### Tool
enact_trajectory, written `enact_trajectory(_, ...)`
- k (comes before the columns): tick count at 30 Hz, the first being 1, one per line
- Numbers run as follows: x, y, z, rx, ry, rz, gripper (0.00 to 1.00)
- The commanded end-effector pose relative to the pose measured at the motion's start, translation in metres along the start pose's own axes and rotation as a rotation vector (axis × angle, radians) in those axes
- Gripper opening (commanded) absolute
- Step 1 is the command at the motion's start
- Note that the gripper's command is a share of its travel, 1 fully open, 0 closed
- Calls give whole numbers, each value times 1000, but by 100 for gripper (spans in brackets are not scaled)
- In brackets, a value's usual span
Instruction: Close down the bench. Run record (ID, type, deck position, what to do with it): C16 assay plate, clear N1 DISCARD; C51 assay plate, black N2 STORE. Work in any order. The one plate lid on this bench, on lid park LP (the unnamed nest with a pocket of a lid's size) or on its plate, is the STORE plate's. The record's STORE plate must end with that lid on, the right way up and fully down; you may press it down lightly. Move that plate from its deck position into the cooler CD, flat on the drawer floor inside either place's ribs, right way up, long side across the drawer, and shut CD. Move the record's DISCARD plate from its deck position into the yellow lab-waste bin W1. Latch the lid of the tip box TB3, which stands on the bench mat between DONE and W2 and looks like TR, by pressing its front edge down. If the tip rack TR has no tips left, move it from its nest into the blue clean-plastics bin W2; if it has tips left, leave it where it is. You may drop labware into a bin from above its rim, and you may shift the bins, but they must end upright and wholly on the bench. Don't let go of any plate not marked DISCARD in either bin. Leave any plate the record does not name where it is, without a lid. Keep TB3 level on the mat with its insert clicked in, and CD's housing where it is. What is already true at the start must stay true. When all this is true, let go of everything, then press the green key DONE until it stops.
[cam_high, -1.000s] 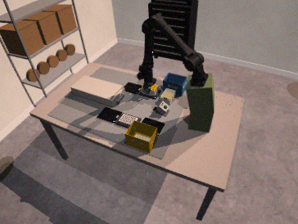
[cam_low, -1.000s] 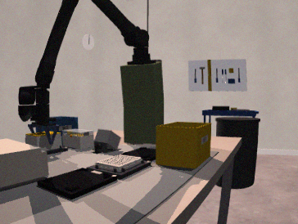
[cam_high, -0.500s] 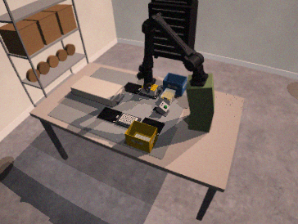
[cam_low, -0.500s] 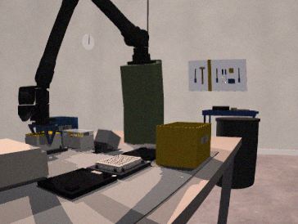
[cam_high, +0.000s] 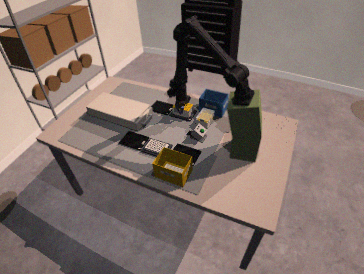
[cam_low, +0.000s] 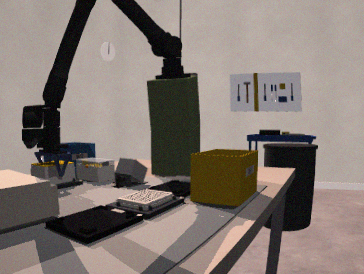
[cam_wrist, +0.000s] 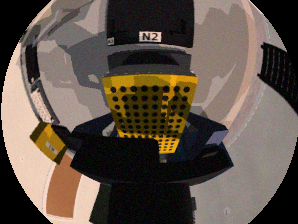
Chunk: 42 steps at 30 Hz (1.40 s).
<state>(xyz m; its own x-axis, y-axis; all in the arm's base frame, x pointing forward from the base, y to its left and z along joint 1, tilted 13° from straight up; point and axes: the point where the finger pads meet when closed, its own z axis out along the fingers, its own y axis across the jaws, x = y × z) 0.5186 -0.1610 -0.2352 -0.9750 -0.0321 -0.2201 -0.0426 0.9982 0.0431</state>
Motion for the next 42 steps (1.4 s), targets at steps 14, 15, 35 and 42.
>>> enact_trajectory(14, -21, 1, -18, 15, -37, -12, 0)
enact_trajectory(15, -19, 2, -18, 14, -33, -12, 0)
enact_trajectory(35, -18, -2, -23, 15, -34, -10, 0)
enact_trajectory(42, -14, -4, -17, 13, -27, -4, 0)
